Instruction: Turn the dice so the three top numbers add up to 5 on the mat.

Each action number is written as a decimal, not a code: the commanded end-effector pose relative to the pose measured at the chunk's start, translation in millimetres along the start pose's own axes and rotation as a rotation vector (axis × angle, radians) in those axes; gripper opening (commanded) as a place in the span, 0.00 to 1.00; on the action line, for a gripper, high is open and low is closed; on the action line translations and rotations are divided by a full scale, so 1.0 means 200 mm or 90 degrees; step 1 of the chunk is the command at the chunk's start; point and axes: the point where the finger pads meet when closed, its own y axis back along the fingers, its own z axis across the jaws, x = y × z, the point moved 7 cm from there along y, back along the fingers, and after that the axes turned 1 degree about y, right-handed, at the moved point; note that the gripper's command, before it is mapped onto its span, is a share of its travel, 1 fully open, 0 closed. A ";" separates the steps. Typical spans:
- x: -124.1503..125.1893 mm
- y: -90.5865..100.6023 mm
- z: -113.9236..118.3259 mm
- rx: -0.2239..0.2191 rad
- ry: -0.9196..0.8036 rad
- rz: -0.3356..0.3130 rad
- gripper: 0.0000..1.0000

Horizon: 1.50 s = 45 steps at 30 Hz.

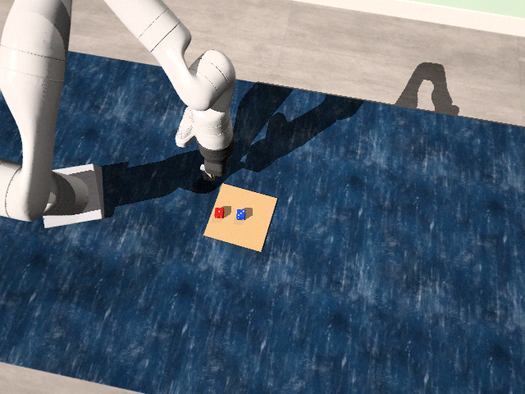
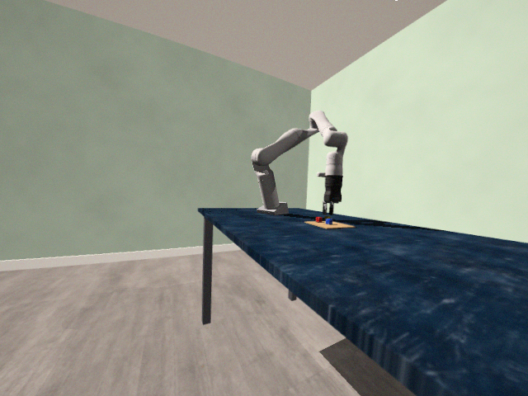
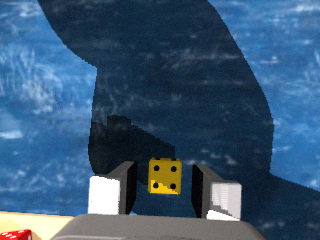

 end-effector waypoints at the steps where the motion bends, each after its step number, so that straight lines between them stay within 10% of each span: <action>1: 0.00 0.00 0.00 -0.001 0.000 0.000 0.70; 45: 0.00 -0.12 0.00 -0.001 0.000 0.000 0.70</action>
